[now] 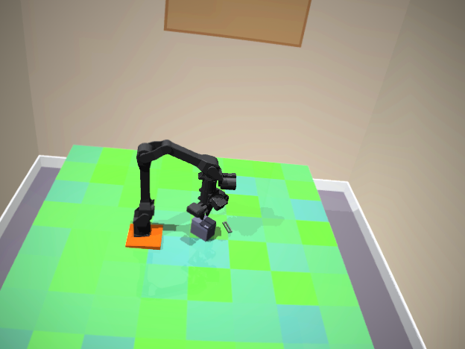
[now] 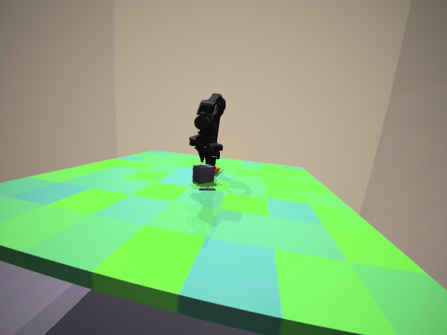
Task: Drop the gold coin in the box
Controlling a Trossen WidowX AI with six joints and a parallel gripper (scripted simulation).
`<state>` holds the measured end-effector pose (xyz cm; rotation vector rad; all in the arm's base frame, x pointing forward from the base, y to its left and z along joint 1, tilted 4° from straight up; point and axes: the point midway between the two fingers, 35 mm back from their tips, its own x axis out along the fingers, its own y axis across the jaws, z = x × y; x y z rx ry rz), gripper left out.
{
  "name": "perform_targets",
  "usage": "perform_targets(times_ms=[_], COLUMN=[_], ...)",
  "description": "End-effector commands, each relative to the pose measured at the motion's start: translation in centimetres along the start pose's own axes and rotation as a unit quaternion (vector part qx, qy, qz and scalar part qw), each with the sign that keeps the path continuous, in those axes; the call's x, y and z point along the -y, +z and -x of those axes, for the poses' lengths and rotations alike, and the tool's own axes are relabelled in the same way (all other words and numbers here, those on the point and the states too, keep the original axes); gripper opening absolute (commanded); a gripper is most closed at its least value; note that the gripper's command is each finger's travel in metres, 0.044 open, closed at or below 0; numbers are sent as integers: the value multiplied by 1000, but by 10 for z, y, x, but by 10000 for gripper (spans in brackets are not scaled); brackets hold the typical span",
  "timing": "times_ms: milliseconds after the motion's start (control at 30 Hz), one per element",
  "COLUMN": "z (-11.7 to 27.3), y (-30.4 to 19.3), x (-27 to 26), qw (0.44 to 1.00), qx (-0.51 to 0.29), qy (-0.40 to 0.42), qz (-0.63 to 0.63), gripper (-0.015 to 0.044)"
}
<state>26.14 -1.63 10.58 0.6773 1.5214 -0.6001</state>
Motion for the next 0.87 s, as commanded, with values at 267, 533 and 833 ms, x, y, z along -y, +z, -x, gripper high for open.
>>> perform_targets(times_ms=[267,533,833], z=[16,61,62], y=[0,-3,-3], x=[0,2,3], qw=[1000,1000,1000], qx=[0,-2,-2], qy=[0,-2,-2], qz=[0,-2,-2], gripper=[318,440,440])
